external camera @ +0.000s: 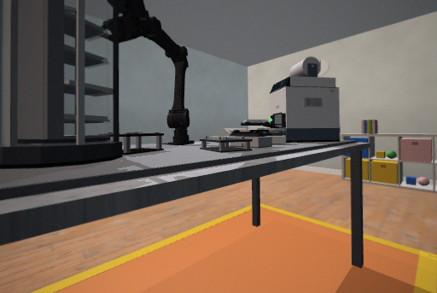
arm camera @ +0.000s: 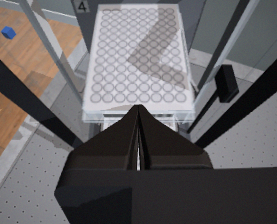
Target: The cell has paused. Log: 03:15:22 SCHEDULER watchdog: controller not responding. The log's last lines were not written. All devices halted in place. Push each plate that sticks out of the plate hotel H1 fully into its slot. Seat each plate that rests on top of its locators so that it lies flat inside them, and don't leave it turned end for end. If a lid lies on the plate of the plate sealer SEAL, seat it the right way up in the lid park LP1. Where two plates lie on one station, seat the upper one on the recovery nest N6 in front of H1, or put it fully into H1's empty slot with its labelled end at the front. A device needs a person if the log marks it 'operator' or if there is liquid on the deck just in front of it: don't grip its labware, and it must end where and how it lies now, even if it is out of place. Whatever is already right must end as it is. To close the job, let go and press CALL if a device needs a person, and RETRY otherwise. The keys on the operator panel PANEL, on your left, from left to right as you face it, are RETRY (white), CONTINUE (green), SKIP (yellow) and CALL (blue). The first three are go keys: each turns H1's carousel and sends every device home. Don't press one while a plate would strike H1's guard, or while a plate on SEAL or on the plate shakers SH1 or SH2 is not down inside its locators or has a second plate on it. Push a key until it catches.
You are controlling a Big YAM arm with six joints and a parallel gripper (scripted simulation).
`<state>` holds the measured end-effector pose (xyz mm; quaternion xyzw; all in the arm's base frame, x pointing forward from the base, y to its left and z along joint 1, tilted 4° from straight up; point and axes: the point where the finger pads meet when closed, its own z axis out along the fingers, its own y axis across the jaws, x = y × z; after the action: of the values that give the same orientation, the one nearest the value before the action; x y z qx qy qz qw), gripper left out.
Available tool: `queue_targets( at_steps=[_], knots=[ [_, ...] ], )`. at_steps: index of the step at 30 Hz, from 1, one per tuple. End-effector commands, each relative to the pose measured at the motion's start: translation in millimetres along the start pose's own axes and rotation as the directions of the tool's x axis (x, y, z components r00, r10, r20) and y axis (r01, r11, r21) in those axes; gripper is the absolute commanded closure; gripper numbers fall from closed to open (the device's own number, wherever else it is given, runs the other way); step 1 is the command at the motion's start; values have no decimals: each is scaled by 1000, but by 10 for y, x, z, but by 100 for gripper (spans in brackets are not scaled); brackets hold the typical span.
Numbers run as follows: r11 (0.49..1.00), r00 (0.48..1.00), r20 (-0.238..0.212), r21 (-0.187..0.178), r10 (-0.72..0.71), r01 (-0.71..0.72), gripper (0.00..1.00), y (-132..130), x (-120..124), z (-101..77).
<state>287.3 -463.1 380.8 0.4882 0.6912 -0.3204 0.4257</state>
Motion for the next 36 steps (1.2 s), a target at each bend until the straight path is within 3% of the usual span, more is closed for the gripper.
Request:
queue_targets(
  at_steps=[1,5,8,18,21,36],
  knots=[
    [1000,1000,3,12,0,0,100,-43,-40,111],
    [1000,1000,-22,8,-7,7,100,1,102,93],
    [1000,1000,-1,-5,1,-1,100,32,38,-109],
    [1000,1000,-3,-5,5,-5,100,30,129,-249],
    [1000,1000,-3,-5,3,-3,100,44,149,-214],
    [1000,1000,-4,-5,5,-5,100,27,259,-460]
  ],
)
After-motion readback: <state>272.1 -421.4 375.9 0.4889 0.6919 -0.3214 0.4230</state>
